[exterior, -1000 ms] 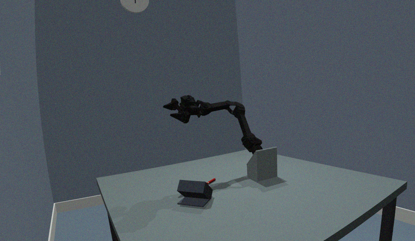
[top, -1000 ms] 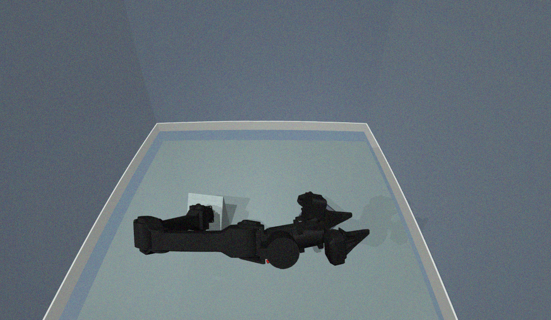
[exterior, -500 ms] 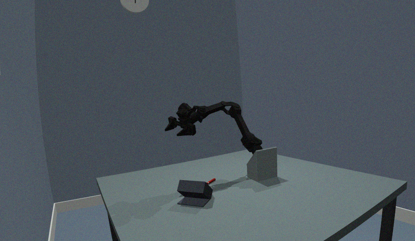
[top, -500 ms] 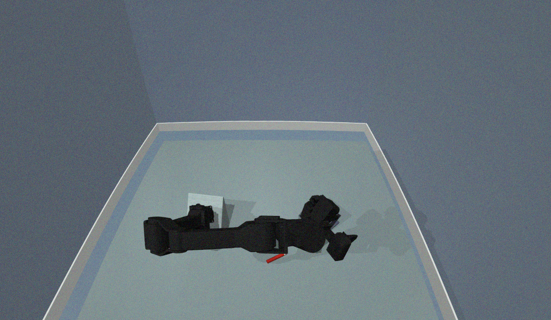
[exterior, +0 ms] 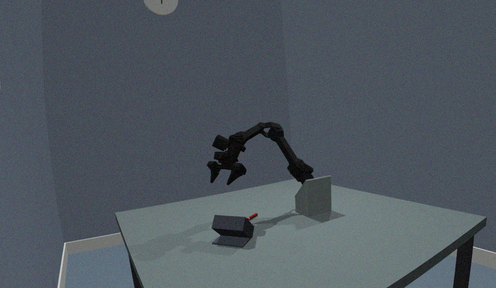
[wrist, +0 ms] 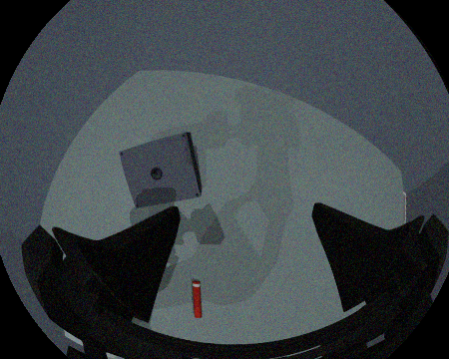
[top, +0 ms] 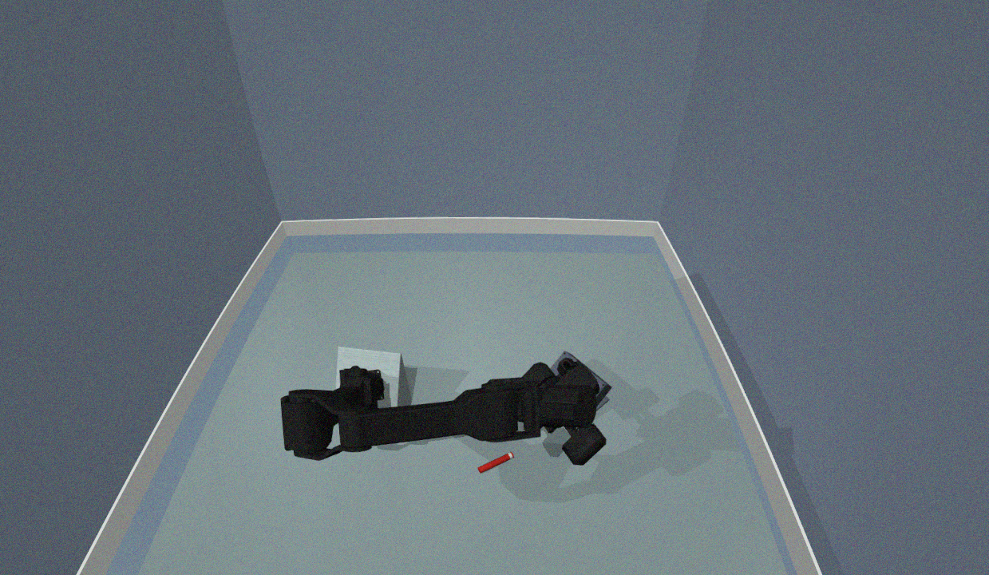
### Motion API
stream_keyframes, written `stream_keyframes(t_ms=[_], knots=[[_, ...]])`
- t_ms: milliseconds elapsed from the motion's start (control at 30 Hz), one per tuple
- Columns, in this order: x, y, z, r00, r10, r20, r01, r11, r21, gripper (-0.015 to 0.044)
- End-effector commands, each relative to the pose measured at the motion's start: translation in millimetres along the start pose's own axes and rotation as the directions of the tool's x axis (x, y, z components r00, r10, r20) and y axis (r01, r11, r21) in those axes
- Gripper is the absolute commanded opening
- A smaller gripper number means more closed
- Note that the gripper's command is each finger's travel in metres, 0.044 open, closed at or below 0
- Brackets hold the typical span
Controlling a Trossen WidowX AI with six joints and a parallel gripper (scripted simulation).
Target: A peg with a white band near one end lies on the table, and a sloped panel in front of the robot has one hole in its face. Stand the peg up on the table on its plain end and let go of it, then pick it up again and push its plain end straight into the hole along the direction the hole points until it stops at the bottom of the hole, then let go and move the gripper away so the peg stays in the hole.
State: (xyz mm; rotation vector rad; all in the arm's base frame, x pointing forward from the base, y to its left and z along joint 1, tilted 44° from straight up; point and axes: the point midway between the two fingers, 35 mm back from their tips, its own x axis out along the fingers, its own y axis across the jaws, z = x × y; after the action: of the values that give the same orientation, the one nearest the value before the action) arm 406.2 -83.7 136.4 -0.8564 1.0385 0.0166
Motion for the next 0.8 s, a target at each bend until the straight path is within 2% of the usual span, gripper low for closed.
stream_keyframes(t_ms=[0,233,500,667,767], knots=[[10.4,16.5,-19.8,0.993,0.033,-0.114,-0.030,0.999,0.020,0.0440],[22.1,43.3,-60.5,0.938,0.070,-0.339,-0.056,0.997,0.051,0.0440],[23.0,65.9,-104.3,0.822,0.062,-0.566,-0.045,0.998,0.043,0.0440],[18.7,74.8,-127.4,0.736,0.029,-0.677,-0.030,0.999,0.011,0.0440],[18.0,75.8,-130.2,0.724,0.023,-0.689,-0.028,1.000,0.005,0.0440]])
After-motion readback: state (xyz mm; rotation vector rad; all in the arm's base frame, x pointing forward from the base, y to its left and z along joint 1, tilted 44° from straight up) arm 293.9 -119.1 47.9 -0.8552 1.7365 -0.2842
